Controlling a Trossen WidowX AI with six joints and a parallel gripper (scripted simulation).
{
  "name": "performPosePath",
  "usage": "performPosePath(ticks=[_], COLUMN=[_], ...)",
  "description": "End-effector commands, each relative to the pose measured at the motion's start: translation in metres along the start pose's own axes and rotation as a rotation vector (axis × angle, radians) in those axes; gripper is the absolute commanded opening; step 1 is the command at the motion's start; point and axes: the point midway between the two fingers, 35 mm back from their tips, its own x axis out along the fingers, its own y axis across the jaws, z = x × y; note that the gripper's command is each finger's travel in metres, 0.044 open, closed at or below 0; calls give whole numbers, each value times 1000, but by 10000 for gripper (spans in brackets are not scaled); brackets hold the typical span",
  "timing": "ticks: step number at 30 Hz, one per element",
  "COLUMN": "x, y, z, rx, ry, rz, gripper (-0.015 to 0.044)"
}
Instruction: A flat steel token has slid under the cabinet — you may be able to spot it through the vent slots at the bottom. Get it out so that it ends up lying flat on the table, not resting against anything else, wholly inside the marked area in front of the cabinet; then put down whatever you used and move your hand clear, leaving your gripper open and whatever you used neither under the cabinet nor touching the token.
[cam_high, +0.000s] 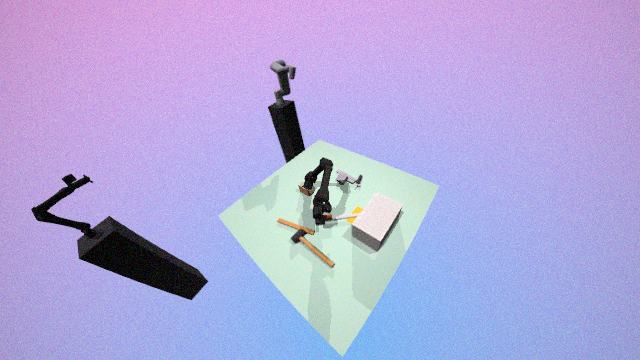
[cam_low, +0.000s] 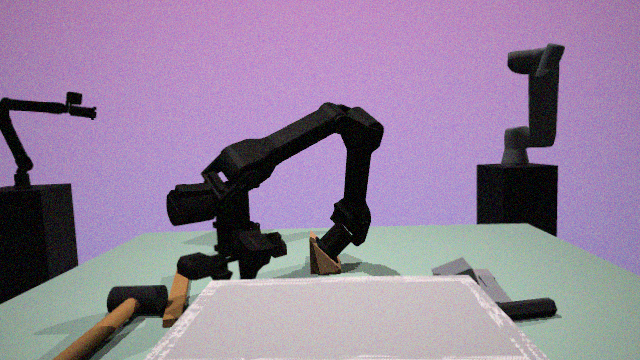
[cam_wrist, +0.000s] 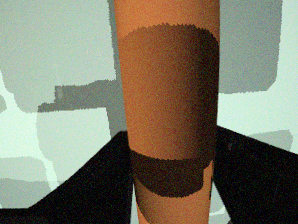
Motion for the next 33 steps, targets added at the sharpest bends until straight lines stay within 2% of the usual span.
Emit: performPosePath(ticks=[1, 33], x=[-3, -3], y=[-5, -29], z=[-3, -21], rx=[-16, -88], ry=[-12, -11], rz=[-8, -10], gripper=[0, 0])
